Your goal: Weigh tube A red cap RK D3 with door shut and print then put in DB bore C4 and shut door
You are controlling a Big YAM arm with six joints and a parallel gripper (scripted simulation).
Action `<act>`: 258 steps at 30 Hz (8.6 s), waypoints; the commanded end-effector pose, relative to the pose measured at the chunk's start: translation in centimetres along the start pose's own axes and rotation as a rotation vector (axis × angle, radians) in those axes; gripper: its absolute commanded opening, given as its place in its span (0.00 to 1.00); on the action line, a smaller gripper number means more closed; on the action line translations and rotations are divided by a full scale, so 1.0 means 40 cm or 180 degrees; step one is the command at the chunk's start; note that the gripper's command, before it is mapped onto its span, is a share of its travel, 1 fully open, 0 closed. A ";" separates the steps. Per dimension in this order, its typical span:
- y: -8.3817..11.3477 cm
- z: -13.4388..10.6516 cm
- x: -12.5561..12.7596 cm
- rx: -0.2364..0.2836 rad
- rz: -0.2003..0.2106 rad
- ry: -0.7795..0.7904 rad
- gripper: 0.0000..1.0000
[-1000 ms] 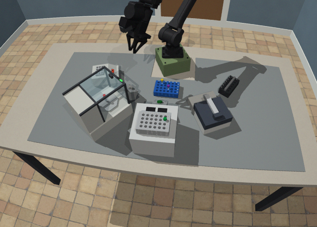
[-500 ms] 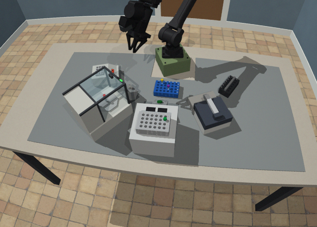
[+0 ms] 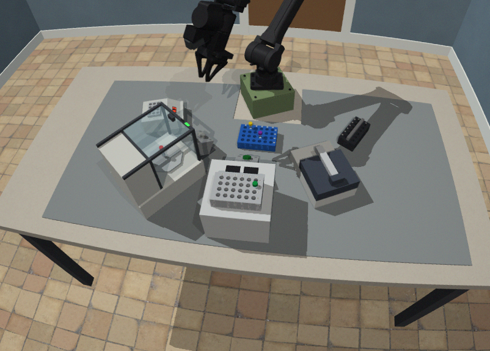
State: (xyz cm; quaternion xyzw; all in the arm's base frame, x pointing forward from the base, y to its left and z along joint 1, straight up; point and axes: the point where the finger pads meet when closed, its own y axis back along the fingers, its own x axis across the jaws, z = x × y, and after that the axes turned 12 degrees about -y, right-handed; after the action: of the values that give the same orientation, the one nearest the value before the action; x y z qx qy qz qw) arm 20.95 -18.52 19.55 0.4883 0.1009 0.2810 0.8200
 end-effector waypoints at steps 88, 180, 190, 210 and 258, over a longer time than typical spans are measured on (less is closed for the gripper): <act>-0.219 0.269 0.050 0.1600 0.1021 0.4870 0.30; -0.329 0.331 0.060 0.1492 0.0953 0.4878 0.06; -0.341 0.350 0.064 0.1496 0.0956 0.4878 0.06; -0.363 0.384 0.072 0.1491 0.0953 0.4879 0.06; -0.419 0.474 0.090 0.1501 0.0959 0.4879 0.06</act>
State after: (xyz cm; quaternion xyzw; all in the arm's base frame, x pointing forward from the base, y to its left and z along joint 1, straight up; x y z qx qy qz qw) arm 36.91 -34.69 13.60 0.3405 0.6199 0.6201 0.3396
